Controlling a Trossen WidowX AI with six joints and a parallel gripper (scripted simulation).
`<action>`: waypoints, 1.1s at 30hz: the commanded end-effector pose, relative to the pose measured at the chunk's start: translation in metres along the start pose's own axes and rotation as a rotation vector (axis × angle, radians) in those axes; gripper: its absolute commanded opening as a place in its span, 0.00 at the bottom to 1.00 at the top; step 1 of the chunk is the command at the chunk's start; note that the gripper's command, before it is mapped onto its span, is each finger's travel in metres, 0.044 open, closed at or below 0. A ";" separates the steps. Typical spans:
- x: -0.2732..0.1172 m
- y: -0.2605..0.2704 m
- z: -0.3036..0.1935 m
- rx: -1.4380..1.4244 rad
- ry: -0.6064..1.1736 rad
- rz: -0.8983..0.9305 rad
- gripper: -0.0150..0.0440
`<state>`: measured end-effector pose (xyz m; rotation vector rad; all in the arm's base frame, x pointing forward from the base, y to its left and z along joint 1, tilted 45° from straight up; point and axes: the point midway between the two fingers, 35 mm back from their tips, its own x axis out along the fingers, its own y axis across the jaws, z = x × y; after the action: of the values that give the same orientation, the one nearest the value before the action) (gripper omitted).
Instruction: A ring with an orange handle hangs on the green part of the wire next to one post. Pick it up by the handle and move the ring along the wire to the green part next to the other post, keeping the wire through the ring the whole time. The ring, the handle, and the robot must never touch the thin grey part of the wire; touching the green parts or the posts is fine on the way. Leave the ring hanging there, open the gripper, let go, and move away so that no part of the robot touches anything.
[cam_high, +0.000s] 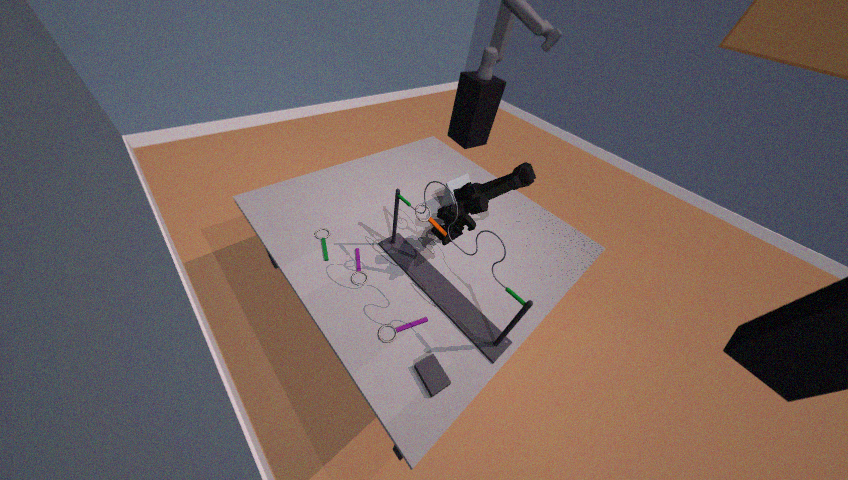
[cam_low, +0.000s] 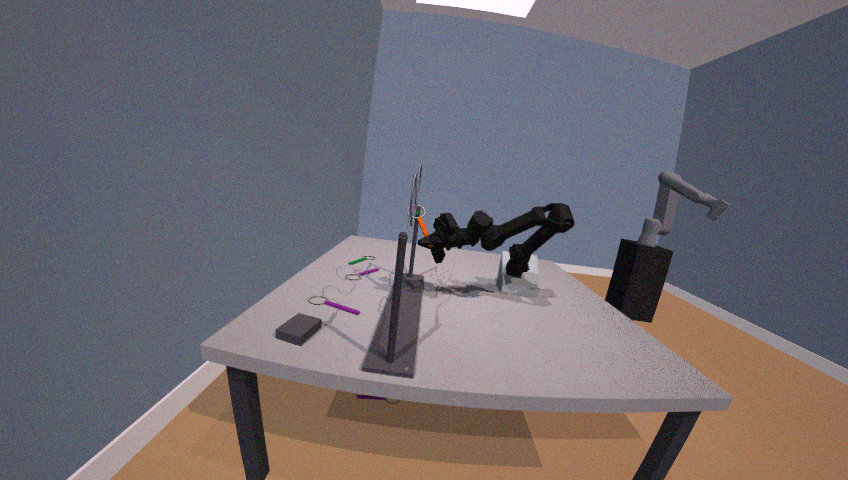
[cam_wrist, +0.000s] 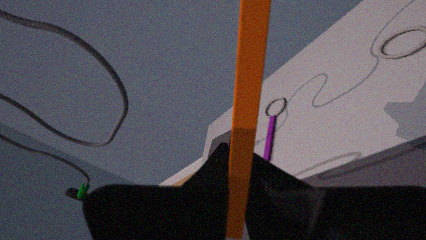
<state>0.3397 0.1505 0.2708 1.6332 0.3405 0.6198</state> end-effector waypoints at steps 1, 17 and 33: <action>-0.003 -0.018 0.000 -0.088 0.012 -0.047 0.00; -0.018 -0.075 0.017 -0.436 0.059 -0.203 0.00; -0.035 -0.112 0.043 -0.687 0.092 -0.315 0.00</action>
<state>0.3504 0.1190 0.1593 0.9146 0.3818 0.5048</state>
